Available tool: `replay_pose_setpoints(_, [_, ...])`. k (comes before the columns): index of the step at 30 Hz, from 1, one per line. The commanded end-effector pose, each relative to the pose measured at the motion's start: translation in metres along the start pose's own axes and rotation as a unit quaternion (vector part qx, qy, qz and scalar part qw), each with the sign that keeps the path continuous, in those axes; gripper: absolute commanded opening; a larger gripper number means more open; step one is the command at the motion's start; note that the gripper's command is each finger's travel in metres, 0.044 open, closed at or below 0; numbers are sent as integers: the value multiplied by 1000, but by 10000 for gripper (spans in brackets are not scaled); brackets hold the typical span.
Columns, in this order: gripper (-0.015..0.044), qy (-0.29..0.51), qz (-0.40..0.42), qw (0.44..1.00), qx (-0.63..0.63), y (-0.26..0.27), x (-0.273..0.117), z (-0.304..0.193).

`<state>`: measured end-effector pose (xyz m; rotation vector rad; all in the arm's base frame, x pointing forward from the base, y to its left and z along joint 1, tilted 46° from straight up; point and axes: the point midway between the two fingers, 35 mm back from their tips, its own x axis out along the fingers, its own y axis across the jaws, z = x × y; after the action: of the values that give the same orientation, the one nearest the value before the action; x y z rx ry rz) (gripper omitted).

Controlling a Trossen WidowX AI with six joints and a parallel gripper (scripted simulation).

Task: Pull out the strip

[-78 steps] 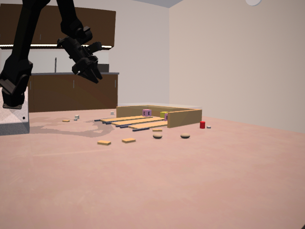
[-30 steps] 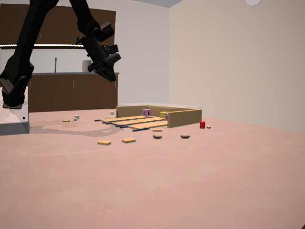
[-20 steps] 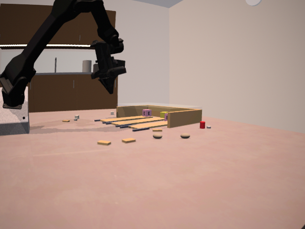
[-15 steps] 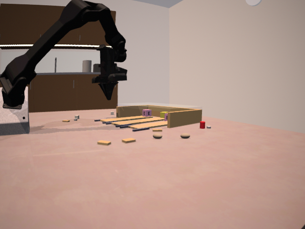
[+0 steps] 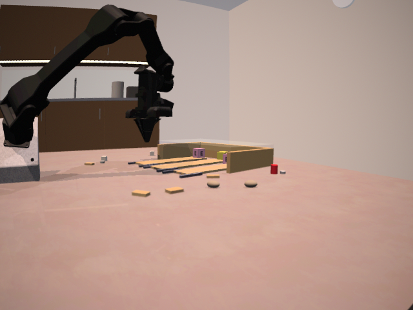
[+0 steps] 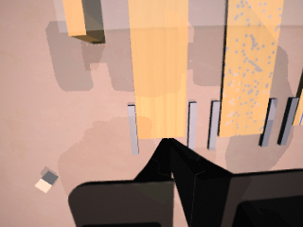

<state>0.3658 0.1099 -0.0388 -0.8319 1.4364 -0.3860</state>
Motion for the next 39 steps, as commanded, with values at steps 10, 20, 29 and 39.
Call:
replay_pose_setpoints(10, [0, 3, -2, 1000, -3, -1, 24, 1])
replay_pose_setpoints(20, [0, 4, -2, 1000, -3, -1, 40, 1])
replay_pose_setpoints(29, [0, 4, -3, 1000, -3, -1, 55, 1])
replay_pose_setpoints(39, [0, 4, -3, 1000, -3, -1, 61, 0])
